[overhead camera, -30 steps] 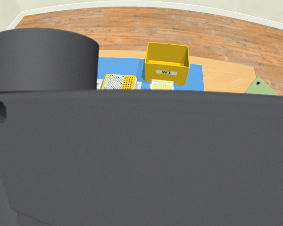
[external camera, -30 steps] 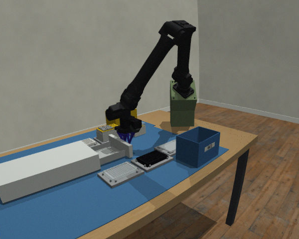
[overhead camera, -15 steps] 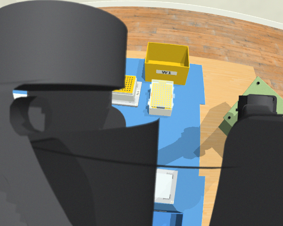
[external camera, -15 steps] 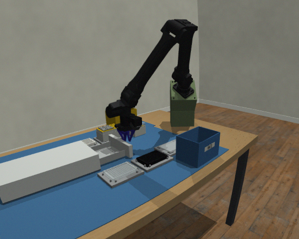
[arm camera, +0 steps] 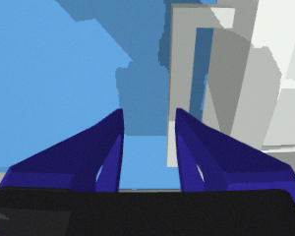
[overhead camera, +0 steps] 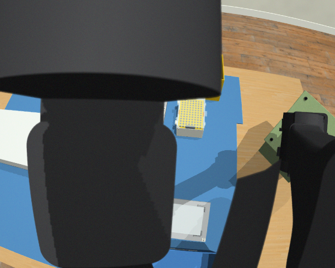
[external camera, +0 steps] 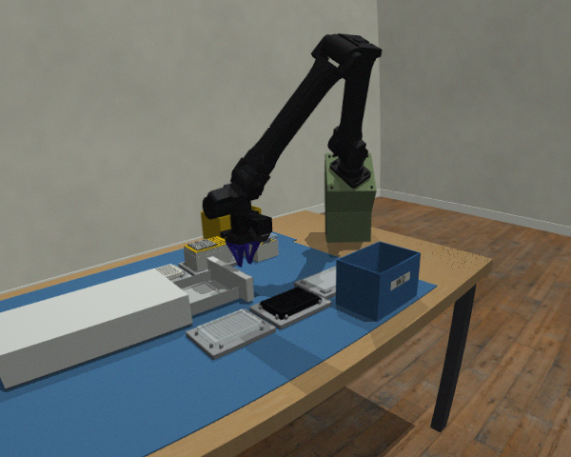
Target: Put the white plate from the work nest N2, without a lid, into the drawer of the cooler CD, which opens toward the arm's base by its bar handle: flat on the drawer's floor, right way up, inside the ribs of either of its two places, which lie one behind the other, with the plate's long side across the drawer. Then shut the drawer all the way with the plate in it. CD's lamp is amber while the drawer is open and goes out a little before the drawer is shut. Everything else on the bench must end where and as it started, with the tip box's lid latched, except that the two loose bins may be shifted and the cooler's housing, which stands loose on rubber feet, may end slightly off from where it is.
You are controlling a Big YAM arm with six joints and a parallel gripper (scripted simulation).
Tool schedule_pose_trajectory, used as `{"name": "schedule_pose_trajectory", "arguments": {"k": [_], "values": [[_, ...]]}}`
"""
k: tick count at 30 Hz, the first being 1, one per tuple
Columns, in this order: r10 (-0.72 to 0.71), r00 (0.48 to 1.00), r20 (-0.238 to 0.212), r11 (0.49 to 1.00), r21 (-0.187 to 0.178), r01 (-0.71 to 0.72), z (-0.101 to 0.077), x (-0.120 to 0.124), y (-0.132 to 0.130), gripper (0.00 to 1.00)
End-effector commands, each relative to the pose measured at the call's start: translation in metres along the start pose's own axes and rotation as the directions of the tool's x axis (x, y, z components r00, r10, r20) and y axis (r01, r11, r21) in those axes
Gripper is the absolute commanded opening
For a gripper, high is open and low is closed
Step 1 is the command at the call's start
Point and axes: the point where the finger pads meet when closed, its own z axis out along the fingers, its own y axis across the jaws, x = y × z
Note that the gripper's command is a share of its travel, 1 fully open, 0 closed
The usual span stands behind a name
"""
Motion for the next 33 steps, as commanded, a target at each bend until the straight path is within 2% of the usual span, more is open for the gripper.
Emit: {"name": "schedule_pose_trajectory", "arguments": {"k": [1,33], "values": [[-0.012,1.000,-0.006,1.000,0.024,0.012,-0.018,0.003,-0.004,0.30],[-0.018,1.000,-0.006,0.999,0.032,0.018,-0.057,0.001,-0.009,0.30]]}}
